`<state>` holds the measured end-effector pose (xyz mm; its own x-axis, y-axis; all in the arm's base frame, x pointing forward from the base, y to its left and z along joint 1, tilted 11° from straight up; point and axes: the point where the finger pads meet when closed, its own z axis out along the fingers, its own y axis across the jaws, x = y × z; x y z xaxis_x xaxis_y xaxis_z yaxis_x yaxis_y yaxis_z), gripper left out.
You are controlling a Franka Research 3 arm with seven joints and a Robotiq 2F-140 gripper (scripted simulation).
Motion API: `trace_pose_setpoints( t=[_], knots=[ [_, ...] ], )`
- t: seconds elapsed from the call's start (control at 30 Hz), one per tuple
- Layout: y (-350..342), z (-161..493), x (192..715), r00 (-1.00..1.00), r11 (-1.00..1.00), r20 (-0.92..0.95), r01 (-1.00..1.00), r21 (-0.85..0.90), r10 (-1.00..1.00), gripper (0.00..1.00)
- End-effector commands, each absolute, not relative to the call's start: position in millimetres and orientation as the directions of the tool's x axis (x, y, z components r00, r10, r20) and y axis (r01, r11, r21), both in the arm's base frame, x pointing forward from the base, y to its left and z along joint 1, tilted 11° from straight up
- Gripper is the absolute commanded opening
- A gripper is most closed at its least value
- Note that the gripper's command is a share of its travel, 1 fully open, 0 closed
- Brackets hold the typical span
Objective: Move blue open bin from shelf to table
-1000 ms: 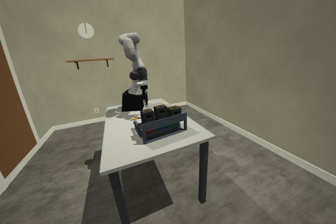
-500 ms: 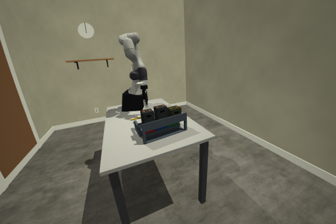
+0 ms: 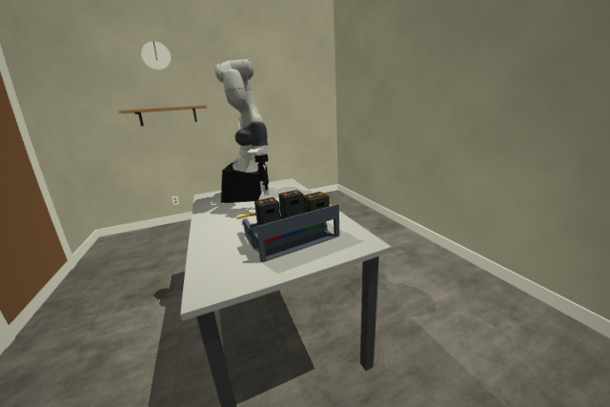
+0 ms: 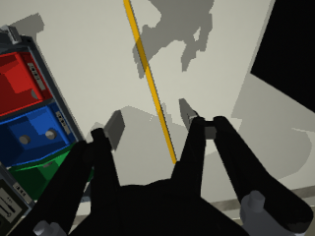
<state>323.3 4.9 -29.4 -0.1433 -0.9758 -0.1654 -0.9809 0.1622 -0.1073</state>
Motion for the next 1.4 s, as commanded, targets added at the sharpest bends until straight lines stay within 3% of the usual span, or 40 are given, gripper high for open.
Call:
trace_pose_setpoints(
  t=[0.0, 0.2, 0.23, 0.77, 0.8, 0.93, 1.37],
  knots=[
    [12, -2, 323, -0.041, 0.057, -0.177, -0.995, -0.081, -0.983, 0.57],
    [12, -2, 323, -0.041, 0.057, -0.177, -0.995, -0.081, -0.983, 0.57],
    [6, -25, 322, -0.118, 0.136, -0.166, -0.986, -0.100, -0.979, 0.57],
    [12, -2, 323, -0.041, 0.057, -0.177, -0.995, -0.081, -0.983, 0.57],
    [4, -30, 331, -0.120, 0.138, -0.165, -0.985, -0.101, -0.979, 0.57],
    [2, -25, 371, -0.052, 0.067, -0.175, -0.994, -0.082, -0.983, 0.57],
    [6, -19, 380, -0.107, 0.130, -0.182, -0.984, -0.119, -0.977, 0.57]
  ],
)
